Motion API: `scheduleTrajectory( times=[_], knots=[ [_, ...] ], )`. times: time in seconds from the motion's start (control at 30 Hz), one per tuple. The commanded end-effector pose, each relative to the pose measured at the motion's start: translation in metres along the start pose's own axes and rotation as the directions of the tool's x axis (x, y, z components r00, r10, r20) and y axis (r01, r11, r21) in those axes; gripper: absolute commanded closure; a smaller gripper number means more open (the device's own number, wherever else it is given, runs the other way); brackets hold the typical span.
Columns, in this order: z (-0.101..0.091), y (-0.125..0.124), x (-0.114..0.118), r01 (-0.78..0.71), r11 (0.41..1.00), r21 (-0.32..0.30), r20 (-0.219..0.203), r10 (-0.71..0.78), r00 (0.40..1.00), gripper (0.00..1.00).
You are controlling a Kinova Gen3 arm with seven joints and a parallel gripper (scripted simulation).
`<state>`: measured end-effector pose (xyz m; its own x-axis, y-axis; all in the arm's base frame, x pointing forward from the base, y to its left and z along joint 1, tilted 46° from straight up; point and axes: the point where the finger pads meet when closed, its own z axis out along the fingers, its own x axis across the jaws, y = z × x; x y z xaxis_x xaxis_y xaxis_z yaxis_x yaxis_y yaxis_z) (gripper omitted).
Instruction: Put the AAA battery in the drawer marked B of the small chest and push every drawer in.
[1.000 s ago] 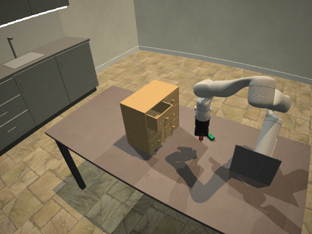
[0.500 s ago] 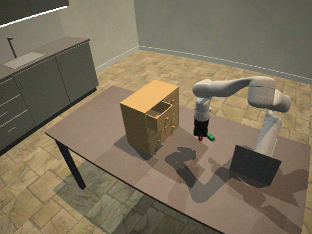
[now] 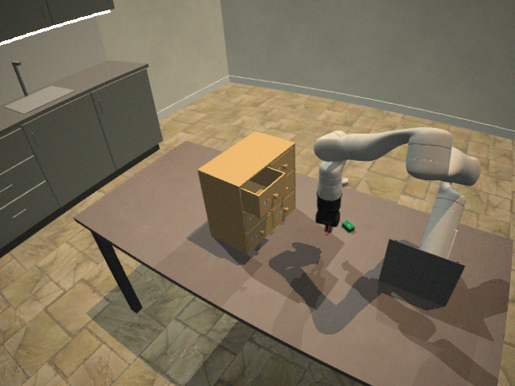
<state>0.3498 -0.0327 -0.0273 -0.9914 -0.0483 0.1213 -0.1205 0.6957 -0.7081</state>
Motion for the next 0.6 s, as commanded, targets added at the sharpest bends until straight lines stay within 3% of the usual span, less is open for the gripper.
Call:
scheduleTrajectory(
  times=[0.0,0.57],
  knots=[
    [0.0,0.003,-0.003,-0.043,0.999,-0.006,0.001,0.043,0.999,0.76],
    [0.0,0.013,-0.014,-0.337,0.942,-0.007,-0.001,0.337,0.942,0.76]
  ],
)
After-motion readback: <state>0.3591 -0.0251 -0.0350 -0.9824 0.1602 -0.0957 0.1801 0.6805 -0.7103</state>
